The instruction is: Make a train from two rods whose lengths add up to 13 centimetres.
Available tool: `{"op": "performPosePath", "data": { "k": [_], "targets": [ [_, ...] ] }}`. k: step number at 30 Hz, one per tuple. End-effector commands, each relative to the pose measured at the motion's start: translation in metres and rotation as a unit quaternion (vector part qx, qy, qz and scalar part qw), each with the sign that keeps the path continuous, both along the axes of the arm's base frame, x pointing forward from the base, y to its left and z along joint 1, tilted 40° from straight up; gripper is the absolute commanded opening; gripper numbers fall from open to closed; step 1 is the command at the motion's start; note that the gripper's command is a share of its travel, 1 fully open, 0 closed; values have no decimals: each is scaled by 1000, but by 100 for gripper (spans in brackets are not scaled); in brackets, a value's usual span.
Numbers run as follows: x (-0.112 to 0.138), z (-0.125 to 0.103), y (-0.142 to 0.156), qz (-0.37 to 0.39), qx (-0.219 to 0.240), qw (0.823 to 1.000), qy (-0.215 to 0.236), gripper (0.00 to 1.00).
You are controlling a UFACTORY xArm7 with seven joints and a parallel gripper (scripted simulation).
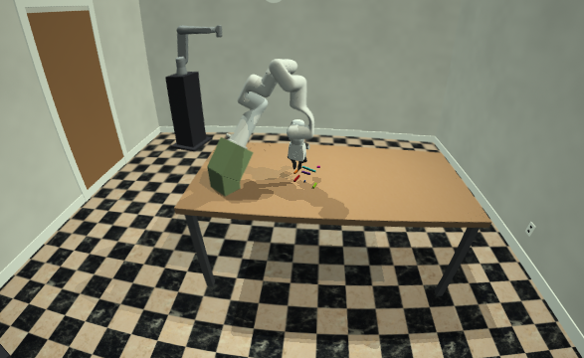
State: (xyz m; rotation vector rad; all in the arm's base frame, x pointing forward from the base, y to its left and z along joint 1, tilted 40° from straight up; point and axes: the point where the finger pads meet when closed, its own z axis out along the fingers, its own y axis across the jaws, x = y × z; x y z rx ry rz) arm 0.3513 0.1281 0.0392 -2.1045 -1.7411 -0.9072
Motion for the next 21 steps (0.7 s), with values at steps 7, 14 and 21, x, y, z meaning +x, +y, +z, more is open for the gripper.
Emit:
{"op": "performPosePath", "data": {
  "k": [7, 14, 21],
  "targets": [
    [1, 0, 0, -1, 0, 1000, 0, 24],
    [1, -2, 1, -1, 0, 1000, -1, 24],
    [2, -5, 3, -1, 0, 1000, -1, 24]
  ]
}}
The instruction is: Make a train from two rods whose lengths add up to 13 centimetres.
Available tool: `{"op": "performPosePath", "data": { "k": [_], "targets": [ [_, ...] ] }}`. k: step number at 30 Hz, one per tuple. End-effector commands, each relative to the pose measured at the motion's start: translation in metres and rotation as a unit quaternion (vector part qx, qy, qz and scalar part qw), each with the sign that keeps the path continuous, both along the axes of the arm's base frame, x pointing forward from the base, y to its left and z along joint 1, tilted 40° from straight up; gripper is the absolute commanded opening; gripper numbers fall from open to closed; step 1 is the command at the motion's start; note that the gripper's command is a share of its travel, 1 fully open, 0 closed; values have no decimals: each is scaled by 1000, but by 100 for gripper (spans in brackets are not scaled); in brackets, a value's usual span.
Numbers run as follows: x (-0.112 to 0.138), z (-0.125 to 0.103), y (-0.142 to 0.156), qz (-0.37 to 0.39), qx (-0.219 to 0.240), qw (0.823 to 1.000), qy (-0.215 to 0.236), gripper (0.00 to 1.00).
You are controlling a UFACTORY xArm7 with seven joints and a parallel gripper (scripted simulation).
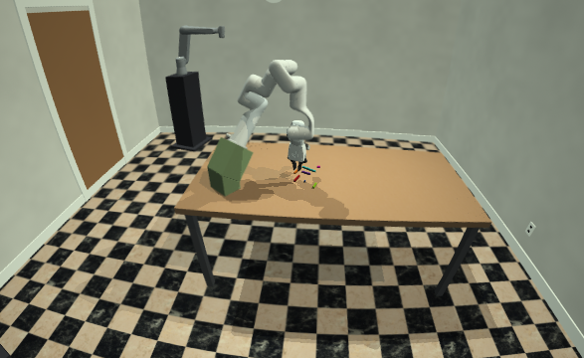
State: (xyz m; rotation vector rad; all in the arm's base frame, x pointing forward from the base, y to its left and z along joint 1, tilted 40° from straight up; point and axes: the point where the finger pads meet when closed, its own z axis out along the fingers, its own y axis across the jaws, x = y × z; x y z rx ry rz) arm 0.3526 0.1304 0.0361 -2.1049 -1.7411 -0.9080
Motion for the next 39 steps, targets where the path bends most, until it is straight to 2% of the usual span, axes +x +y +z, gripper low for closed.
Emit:
{"op": "performPosePath", "data": {
  "k": [1, 39],
  "targets": [
    [2, -3, 2, -1, 0, 1000, -1, 24],
    [14, -37, 27, -1, 0, 1000, 0, 24]
  ]
}}
